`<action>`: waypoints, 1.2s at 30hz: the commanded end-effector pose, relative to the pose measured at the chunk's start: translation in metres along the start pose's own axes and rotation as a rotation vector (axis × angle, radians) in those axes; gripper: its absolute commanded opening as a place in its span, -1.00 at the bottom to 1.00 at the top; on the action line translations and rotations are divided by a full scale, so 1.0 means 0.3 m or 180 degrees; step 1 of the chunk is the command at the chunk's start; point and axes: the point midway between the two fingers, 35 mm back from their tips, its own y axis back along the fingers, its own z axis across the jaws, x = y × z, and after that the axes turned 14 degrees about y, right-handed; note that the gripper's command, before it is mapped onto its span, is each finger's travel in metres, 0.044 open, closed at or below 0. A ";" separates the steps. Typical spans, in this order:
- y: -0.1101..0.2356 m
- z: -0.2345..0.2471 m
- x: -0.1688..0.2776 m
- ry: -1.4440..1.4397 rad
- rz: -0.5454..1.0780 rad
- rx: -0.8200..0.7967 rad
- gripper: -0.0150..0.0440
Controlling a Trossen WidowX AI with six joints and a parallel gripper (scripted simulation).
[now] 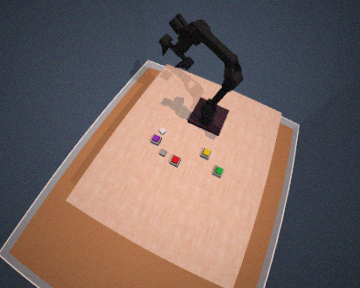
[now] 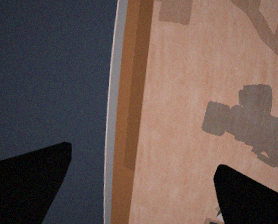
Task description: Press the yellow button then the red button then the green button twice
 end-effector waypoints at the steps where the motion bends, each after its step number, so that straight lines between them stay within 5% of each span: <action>1: -0.042 0.019 0.205 0.0949 0.0348 0.0046 0.86; 10: -0.064 -0.068 0.620 0.2922 0.1043 0.0057 0.86; 20: -0.003 -0.339 0.974 0.5166 0.1722 -0.0067 0.86; 36: 0.147 -0.945 1.127 0.8841 0.2553 -0.0576 0.86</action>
